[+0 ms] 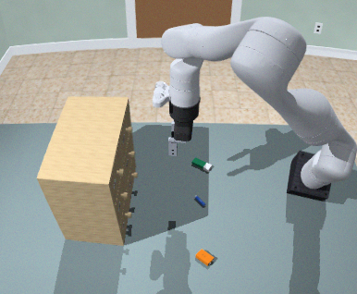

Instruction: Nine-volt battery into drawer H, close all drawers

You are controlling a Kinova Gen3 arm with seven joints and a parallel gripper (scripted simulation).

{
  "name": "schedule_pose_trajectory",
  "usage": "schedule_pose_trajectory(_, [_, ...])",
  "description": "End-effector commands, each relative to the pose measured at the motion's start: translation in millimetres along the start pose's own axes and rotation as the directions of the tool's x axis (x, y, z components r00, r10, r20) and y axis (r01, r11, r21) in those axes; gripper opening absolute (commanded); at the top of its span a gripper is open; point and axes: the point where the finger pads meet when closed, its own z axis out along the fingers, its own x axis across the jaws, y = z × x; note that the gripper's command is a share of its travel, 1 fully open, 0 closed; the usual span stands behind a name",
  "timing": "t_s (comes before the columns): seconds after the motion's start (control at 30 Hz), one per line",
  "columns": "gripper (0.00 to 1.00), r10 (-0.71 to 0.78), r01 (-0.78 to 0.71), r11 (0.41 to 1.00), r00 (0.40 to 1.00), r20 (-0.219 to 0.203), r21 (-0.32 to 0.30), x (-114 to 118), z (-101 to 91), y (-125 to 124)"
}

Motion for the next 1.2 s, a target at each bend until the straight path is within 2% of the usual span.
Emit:
schedule_pose_trajectory(0.0, [1.0, -0.011, 0.011, 1.0, 1.0, 0.0, 0.001, 0.7, 0.3, -0.6])
schedule_pose_trajectory(1.17, [1.0, -0.056, 0.056, 0.998, 0.998, 0.0, 0.009, 0.2, 3.3, -2.7])
